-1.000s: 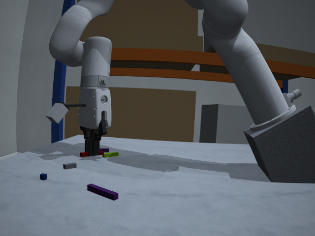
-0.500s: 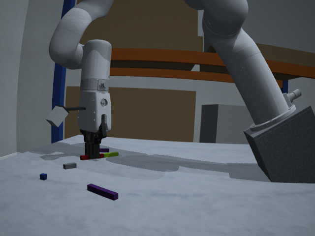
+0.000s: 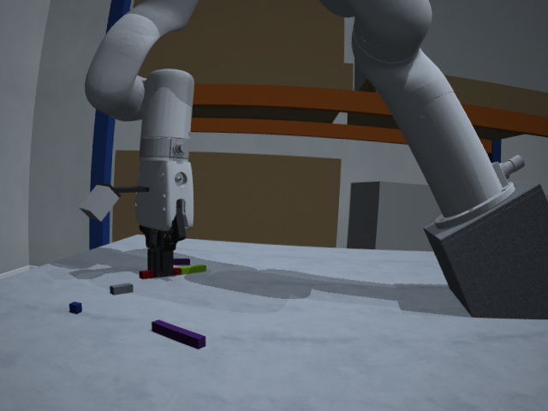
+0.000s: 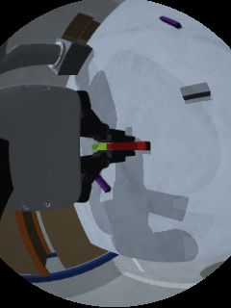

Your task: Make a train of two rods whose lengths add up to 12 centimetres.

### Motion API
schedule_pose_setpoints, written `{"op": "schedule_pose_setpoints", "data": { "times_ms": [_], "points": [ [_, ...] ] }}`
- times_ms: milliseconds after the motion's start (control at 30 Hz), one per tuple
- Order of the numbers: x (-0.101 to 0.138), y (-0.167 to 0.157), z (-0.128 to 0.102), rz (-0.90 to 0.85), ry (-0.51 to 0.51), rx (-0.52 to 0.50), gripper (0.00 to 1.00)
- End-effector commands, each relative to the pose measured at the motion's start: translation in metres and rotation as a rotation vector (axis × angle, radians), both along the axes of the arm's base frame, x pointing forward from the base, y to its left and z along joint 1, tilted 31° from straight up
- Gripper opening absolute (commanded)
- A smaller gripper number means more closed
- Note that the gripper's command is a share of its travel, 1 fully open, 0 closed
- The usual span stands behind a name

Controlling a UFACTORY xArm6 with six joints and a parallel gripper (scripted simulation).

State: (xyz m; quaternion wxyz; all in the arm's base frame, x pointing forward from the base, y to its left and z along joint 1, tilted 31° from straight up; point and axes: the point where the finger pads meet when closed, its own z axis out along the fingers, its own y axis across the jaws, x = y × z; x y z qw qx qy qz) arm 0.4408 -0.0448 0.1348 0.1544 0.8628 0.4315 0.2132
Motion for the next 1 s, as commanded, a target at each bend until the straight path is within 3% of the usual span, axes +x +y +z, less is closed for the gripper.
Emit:
{"op": "schedule_pose_setpoints", "data": {
  "times_ms": [0,567,967],
  "points": [
    [0.0006,0.0000,0.0011,0.000,-0.002,0.000,0.04],
    [0.0006,0.0000,0.0011,0.000,-0.002,0.000,0.04],
    [0.0006,0.0000,0.0011,0.000,-0.002,0.000,0.20]
  ]
}}
